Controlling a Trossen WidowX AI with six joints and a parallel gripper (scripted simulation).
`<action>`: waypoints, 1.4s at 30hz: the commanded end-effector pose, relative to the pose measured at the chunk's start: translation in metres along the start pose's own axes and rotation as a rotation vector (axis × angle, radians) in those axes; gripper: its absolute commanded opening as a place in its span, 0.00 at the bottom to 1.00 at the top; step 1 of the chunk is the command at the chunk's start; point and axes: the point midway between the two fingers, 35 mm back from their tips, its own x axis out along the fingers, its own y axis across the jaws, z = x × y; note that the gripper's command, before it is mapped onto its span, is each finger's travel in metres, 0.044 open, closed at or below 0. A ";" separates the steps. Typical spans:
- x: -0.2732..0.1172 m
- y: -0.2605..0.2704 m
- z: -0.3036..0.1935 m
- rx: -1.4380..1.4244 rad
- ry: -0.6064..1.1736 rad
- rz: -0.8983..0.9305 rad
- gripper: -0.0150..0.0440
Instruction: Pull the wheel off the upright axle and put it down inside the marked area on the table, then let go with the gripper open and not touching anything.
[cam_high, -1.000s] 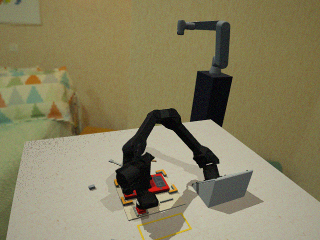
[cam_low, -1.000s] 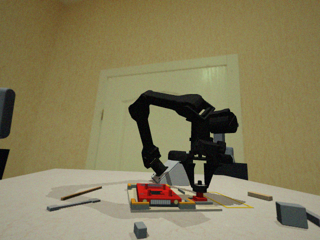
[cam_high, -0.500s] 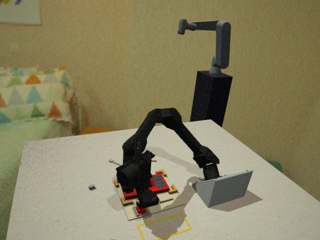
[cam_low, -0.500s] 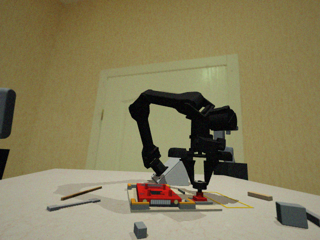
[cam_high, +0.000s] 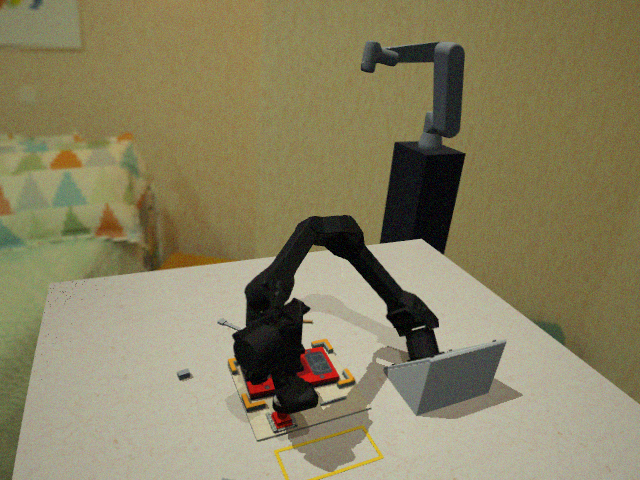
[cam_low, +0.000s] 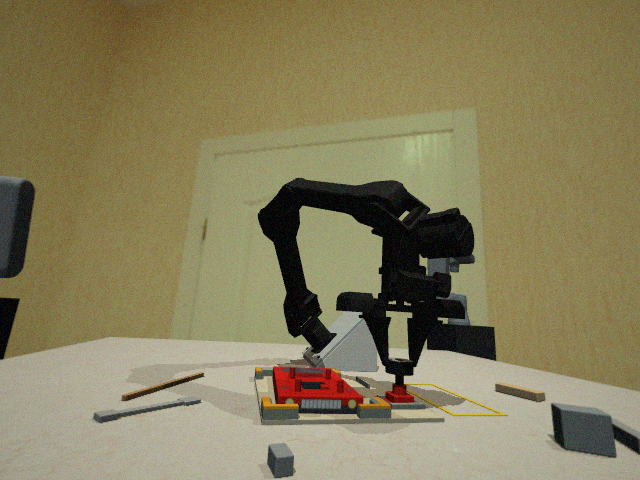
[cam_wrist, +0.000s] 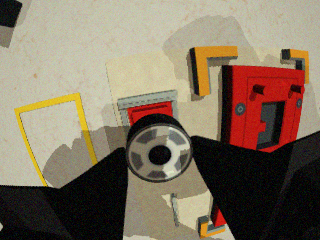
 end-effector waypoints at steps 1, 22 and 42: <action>-0.005 0.001 0.001 0.005 -0.007 0.005 0.25; -0.012 0.001 0.001 0.003 -0.008 0.004 0.25; -0.018 0.001 0.001 0.002 -0.010 0.004 0.25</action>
